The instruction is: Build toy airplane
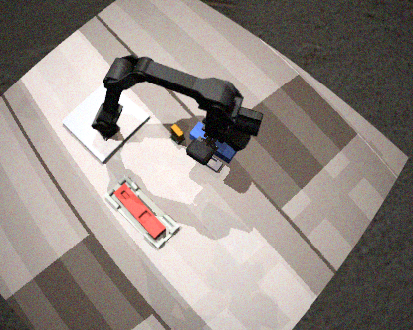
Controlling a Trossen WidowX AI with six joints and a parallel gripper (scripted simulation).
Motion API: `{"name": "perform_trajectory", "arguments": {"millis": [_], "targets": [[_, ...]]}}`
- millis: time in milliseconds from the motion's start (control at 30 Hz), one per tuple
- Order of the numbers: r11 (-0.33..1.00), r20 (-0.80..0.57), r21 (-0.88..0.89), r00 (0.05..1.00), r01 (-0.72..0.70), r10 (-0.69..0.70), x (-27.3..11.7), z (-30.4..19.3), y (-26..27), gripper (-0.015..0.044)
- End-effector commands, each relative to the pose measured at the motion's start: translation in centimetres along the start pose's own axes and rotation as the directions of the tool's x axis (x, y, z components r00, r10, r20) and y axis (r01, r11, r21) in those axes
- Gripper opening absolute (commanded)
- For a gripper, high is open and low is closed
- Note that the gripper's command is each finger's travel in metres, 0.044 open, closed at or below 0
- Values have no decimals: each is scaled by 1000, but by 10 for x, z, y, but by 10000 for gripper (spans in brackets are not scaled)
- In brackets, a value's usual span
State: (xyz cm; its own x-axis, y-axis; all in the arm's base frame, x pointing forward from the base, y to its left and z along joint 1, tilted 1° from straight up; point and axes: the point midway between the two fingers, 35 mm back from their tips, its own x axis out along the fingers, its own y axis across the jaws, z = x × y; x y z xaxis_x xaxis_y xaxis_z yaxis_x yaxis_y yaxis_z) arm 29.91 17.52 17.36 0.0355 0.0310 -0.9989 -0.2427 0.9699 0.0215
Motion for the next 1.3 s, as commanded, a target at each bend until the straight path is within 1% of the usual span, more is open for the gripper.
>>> {"name": "perform_trajectory", "arguments": {"millis": [0, 633, 1267], "targets": [[1000, 2, 5, 1000, -1, 1, -7, -1, -1, 0], [970, 9, -242, 1000, 7, -5, 1, 7, -58, 0], [847, 7, -531, 1000, 14, -13, 11, 4, -120, 0]]}}
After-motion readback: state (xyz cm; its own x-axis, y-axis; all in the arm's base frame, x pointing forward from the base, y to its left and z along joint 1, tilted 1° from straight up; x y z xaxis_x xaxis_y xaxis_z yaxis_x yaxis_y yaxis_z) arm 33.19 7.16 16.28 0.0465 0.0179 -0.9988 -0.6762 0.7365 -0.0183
